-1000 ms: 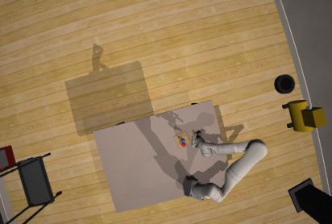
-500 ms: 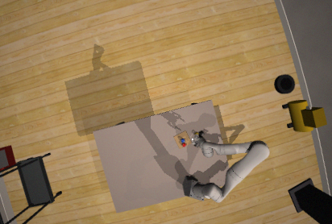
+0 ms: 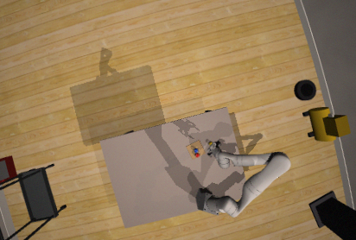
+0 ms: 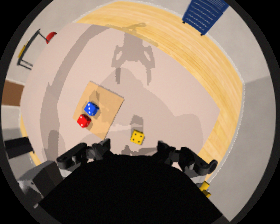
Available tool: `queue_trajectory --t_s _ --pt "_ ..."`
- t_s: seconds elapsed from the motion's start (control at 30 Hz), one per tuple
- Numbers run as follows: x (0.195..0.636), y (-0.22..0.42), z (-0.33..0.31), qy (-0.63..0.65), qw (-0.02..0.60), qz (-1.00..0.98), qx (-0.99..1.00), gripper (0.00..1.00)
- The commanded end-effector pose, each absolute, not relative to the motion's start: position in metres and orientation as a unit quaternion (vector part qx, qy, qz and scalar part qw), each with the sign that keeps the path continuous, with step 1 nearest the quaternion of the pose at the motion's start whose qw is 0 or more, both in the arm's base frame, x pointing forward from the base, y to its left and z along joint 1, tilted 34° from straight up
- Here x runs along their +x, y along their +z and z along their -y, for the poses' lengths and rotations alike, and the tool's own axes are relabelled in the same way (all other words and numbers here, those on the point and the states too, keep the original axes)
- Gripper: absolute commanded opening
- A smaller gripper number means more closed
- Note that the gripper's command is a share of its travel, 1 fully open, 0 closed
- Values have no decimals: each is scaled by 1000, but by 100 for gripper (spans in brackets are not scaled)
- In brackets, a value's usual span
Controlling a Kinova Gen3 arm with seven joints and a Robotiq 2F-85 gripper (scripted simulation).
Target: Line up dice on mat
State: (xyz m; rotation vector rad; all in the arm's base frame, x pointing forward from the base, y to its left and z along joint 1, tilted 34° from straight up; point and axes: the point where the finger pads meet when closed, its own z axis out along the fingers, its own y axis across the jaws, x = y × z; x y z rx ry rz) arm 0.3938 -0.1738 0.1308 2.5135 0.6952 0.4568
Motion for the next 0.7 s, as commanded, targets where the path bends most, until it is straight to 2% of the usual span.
queue_trajectory --t_s 0.0,0.67 --pt "394 131 174 174 236 -228 928 100" --pt "392 133 178 194 219 -148 945 100"
